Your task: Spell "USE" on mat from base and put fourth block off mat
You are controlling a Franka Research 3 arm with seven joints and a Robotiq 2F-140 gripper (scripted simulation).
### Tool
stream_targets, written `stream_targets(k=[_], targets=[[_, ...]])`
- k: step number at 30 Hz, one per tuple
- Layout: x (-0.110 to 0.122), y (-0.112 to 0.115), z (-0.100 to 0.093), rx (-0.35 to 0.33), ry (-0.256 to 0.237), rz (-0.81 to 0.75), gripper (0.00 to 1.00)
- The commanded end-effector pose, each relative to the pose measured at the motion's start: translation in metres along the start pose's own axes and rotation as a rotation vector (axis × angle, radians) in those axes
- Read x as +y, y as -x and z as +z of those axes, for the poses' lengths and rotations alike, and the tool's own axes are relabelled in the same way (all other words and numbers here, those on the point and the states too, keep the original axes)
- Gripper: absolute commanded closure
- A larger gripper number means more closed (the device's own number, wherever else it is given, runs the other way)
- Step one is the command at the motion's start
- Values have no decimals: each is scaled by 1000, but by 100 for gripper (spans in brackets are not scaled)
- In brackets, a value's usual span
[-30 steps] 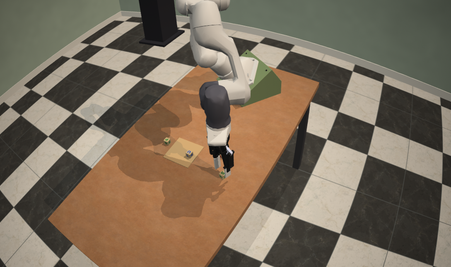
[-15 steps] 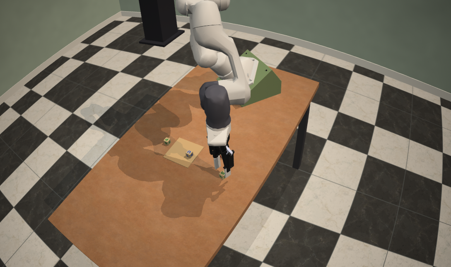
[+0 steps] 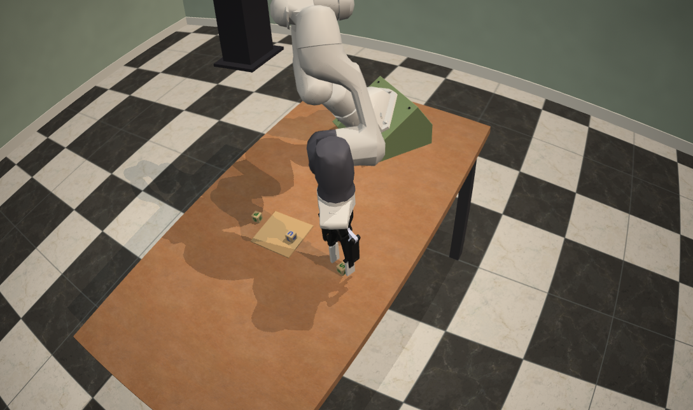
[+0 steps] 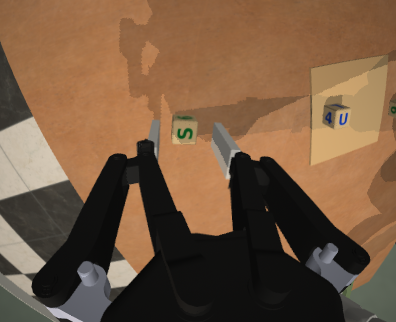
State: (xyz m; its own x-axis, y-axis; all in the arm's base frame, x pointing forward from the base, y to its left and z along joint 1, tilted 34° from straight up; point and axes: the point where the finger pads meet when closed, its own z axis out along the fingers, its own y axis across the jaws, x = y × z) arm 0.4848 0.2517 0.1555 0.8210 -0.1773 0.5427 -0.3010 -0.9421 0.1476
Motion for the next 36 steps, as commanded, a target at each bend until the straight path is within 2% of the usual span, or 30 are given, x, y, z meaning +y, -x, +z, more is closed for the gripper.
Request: stream_targets(k=[1, 10, 36], targets=[[-2, 0, 4, 2, -9, 5, 63], [-3, 0, 16, 2, -9, 5, 63], [-3, 0, 16, 2, -9, 5, 63]])
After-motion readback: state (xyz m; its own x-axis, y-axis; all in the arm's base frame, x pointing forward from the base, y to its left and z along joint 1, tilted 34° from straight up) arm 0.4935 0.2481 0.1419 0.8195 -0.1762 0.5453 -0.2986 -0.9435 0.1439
